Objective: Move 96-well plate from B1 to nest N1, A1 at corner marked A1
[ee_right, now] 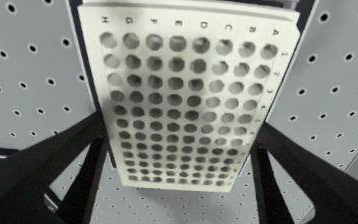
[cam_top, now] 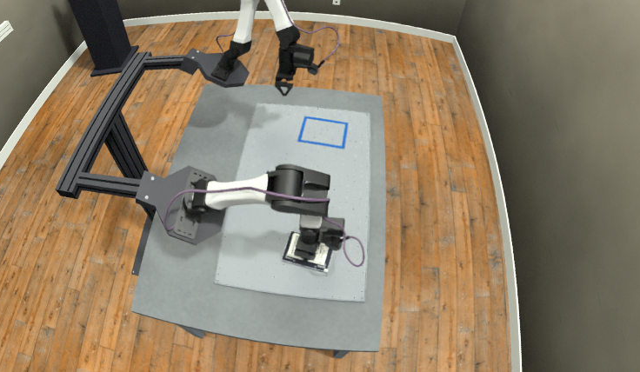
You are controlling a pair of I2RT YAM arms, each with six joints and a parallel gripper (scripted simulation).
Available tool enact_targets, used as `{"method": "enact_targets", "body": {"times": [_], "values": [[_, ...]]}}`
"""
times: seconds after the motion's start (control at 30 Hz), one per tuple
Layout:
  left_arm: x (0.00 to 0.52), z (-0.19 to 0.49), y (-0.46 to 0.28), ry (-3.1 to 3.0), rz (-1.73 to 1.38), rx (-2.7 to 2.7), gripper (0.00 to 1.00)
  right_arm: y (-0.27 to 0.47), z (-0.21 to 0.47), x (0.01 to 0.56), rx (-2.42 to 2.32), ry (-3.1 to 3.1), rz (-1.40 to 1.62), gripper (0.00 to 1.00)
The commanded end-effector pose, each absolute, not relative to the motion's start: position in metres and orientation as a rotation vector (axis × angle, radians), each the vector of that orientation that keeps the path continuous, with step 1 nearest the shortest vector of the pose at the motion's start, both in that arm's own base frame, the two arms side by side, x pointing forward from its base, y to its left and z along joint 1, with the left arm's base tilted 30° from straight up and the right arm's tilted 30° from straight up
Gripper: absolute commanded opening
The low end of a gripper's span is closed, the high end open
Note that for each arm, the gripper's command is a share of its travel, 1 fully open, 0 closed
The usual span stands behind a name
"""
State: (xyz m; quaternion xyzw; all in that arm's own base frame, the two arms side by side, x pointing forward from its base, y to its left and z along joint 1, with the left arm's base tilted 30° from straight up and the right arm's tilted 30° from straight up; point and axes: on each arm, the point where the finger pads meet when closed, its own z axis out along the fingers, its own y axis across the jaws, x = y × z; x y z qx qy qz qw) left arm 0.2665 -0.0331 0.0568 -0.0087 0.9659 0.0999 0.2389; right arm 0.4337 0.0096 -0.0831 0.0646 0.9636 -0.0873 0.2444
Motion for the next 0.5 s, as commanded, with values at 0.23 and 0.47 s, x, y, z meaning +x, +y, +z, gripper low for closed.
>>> {"method": "enact_targets", "body": {"times": [0.23,0.47], "values": [[0.2669,0.0585,-0.0328,2.643,0.272,-0.021,1.0,0.0077,-0.0936,0.4301,0.165,2.654,-0.24,0.0],[0.2669,0.0585,-0.0328,2.643,0.272,-0.021,1.0,0.0068,-0.093,0.433,0.169,2.646,-0.238,0.0]]}}
